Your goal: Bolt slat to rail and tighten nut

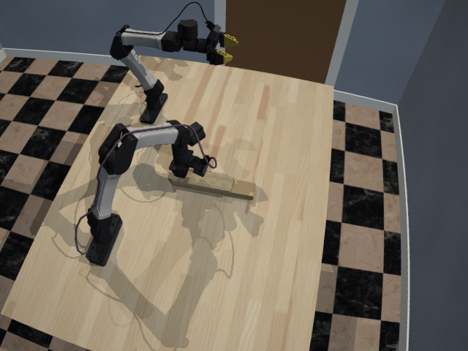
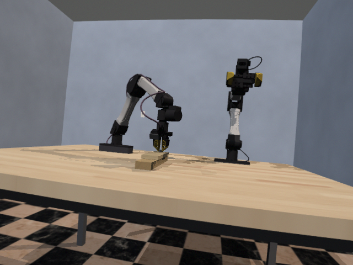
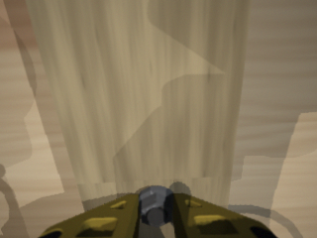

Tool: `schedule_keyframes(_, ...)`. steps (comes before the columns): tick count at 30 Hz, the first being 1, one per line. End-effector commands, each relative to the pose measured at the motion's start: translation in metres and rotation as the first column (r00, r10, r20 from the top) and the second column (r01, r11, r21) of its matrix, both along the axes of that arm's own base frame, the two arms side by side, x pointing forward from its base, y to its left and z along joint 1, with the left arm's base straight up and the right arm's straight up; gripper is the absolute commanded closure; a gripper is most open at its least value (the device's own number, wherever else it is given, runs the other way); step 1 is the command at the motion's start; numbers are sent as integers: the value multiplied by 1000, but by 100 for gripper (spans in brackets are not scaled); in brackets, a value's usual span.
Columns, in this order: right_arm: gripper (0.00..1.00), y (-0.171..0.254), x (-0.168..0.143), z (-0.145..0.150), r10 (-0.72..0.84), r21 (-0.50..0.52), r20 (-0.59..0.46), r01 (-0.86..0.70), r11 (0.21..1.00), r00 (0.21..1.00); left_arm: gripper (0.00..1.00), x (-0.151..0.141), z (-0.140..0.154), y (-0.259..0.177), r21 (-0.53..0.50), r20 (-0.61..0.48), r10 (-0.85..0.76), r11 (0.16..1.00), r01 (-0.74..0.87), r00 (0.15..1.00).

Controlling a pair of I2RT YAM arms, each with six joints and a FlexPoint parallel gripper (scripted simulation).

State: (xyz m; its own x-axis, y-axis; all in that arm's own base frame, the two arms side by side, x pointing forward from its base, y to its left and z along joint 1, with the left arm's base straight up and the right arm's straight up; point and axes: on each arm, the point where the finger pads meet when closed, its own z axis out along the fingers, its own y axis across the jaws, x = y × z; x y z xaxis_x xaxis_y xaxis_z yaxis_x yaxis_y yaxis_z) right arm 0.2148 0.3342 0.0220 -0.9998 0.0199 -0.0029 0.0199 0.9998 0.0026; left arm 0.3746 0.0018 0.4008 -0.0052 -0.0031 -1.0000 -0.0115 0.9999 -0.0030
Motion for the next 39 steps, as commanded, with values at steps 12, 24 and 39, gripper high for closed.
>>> schedule_keyframes(12,86,3,1,-2,-573,-18,-8,573,820,820,0,-2,8,-1,2,20,-2,1000,2,1000)
schedule_keyframes(24,86,3,1,-2,-789,-20,-2,789,614,615,0,-2,8,-1,2,20,-2,1000,2,1000)
schedule_keyframes(39,86,3,1,-2,-789,-20,-2,788,615,615,0,-2,8,-1,2,20,-2,1000,2,1000)
